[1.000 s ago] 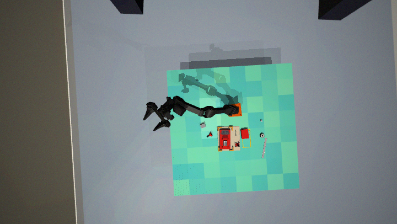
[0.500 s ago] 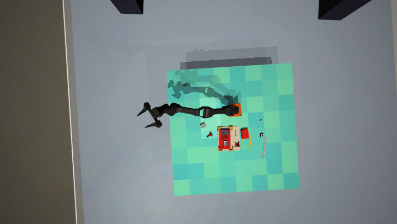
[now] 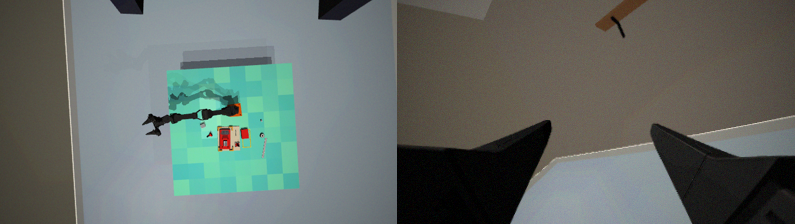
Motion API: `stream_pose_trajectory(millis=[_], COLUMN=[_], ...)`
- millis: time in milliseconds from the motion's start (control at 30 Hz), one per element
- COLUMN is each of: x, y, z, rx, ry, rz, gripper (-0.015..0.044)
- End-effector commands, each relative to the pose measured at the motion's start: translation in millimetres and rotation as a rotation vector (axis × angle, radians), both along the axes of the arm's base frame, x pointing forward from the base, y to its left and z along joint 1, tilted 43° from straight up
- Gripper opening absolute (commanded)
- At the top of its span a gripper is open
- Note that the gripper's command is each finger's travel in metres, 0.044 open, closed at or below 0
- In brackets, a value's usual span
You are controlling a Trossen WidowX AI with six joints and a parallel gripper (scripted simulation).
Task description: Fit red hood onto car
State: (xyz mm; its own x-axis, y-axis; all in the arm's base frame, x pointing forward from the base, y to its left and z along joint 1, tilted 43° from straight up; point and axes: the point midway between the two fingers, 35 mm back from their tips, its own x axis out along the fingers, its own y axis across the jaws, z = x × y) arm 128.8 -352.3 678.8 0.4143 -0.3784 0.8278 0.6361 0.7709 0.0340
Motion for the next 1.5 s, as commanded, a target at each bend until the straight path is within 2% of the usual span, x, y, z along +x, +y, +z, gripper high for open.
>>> stream_pose_trajectory(millis=[0, 333, 700, 1100, 1300, 1467], x=[35, 156, 283, 385, 410, 414], y=[-28, -54, -18, 88, 161, 226], z=[-31, -123, -241, -388, -462, -520], rx=[0.141, 0.492, 0.823, 1.12, 1.213, 1.253], ry=[-0.002, 0.075, 0.268, 0.599, 0.813, 1.008], rz=[0.071, 0.247, 0.374, 0.43, 0.421, 0.394], gripper=[0.044, 0.044, 0.044, 0.044, 0.044, 0.044])
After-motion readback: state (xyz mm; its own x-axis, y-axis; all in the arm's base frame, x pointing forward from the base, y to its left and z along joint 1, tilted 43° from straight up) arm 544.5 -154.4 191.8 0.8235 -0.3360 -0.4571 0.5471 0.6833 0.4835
